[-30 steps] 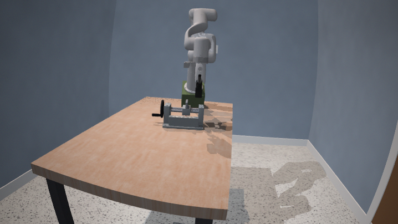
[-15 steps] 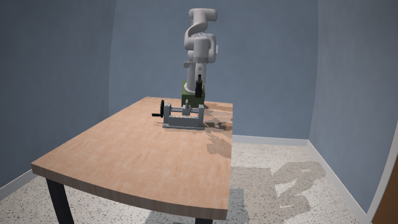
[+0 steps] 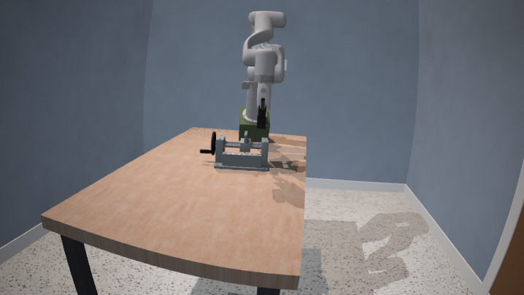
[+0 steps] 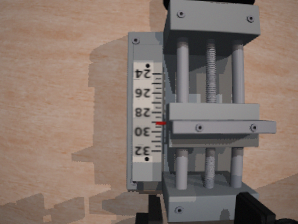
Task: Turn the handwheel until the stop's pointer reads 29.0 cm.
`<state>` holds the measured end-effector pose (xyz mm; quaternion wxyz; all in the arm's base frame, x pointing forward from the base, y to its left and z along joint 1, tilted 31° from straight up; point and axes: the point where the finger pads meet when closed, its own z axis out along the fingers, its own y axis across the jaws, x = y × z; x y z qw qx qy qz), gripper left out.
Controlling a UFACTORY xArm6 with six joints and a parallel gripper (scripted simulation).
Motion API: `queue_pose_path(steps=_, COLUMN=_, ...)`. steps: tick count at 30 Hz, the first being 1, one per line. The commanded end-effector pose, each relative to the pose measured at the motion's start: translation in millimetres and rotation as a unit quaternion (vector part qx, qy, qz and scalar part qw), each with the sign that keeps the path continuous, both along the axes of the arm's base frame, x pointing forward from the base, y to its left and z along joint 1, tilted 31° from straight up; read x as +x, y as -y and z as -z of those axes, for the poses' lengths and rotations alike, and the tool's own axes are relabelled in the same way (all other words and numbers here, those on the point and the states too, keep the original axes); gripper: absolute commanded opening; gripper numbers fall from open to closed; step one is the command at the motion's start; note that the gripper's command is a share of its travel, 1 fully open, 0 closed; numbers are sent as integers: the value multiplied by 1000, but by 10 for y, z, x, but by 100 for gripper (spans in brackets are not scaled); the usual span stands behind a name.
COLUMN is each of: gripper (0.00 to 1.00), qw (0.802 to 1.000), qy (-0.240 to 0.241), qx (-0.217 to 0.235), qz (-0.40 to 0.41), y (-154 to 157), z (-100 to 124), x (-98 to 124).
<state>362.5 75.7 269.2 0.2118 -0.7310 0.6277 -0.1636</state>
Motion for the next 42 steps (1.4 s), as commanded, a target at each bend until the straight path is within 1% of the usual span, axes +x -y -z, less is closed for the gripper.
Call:
queue_pose_path(steps=1, gripper=57, qw=1000, qy=2, qx=0, qz=0, y=-1, z=-16, x=6)
queue_pose_path(steps=15, gripper=57, qw=1000, qy=2, qx=0, qz=0, y=3, z=-16, x=6)
queue_pose_path(steps=21, gripper=57, qw=1000, qy=2, qx=0, qz=0, y=102, z=-8, x=14)
queue_pose_path(steps=25, gripper=57, qw=1000, qy=2, qx=0, qz=0, y=264, z=4, x=26)
queue_pose_path(steps=29, gripper=57, qw=1000, qy=2, qx=0, qz=0, y=501, z=23, x=44)
queue_pose_path(steps=31, gripper=57, qw=1000, qy=2, qx=0, qz=0, y=501, z=23, x=44)
queue_pose_path(steps=39, gripper=57, qw=1000, qy=2, qx=0, qz=0, y=1126, z=71, x=92)
queue_pose_path(steps=40, gripper=57, qw=1000, qy=2, qx=0, qz=0, y=1126, z=71, x=92)
queue_pose_path(steps=42, gripper=57, qw=1000, qy=2, qx=0, qz=0, y=1295, z=84, x=105)
